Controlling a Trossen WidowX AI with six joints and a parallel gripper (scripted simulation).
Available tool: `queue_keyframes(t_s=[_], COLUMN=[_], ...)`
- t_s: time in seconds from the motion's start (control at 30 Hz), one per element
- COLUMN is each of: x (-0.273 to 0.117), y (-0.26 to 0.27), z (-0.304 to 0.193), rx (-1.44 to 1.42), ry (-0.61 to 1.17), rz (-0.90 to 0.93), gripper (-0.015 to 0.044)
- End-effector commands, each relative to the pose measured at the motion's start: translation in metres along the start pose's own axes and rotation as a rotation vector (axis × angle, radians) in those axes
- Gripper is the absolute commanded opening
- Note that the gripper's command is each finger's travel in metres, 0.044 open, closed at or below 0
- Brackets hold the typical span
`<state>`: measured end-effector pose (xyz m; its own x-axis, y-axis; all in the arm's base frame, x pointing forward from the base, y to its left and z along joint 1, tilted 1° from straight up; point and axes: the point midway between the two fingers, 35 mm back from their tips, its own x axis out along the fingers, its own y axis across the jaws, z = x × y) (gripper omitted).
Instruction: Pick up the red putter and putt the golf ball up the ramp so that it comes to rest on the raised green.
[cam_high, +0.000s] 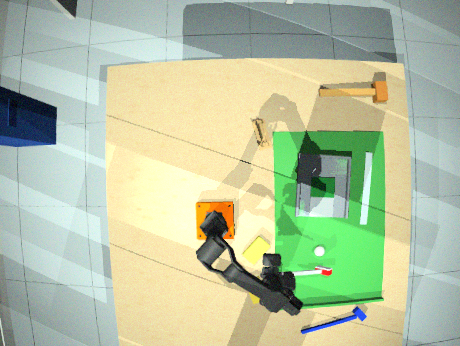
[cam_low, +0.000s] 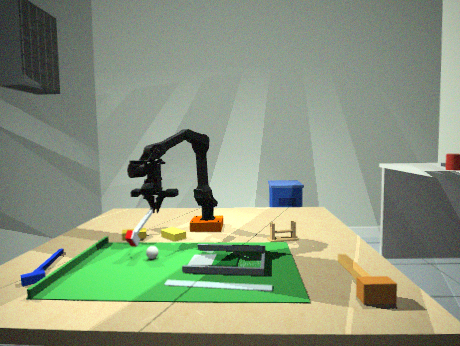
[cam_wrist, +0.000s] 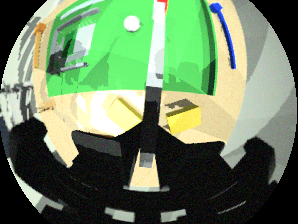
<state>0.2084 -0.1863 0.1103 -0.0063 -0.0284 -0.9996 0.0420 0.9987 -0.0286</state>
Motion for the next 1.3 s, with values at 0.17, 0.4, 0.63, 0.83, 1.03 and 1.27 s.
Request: queue_keyframes(t_s=[0.17,0.4,0.63,0.83,1.03,1.27], x=[0.013,0.024,0.036,0.036,0.036,0.038], y=[0.000,0.000,0.000,0.000,0.000,-0.023], z=[0.000,0.000,0.000,0.000,0.000,0.000], rx=[0.002,0.002,0.002,0.003,0.003,0.002], ry=[-0.002,-0.002,-0.002,0.000,0.000,-0.002], rz=[-0.002,-0.002,-0.002,0.000,0.000,-0.004], gripper=[0.0000,0.0000,0.0000,0.0000,0.0000,0.0000])
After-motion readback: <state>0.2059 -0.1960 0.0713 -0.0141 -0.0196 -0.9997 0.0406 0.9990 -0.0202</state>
